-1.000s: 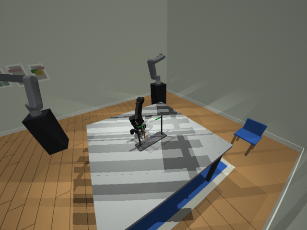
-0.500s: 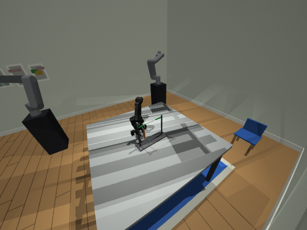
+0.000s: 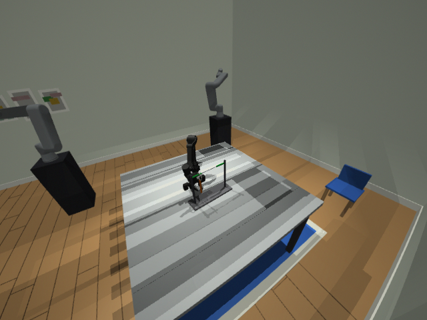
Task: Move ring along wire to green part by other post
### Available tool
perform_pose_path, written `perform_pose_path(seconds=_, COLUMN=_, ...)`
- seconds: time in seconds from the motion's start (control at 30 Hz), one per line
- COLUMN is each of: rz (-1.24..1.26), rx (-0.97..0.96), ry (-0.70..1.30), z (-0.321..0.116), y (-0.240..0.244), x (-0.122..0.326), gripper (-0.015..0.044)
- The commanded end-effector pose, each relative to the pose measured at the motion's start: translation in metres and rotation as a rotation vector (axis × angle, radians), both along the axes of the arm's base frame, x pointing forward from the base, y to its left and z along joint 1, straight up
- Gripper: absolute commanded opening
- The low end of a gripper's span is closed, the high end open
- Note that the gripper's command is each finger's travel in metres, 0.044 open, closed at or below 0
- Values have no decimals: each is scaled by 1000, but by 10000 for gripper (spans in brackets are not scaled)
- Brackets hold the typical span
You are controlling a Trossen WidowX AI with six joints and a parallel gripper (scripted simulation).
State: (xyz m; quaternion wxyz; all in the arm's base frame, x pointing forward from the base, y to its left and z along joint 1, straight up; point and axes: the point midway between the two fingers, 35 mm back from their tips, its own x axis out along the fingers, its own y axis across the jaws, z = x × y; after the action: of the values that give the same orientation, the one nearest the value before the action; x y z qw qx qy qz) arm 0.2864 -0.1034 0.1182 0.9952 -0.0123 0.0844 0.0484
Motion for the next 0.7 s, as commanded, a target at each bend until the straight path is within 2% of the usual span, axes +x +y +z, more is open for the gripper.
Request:
perform_pose_path(seconds=0.0, rz=-6, rx=2, ry=-3, z=0, y=-1, x=8, gripper=160)
perform_pose_path(seconds=0.67, rz=-6, rx=5, ry=-11, z=-6, y=5, x=35, gripper=160)
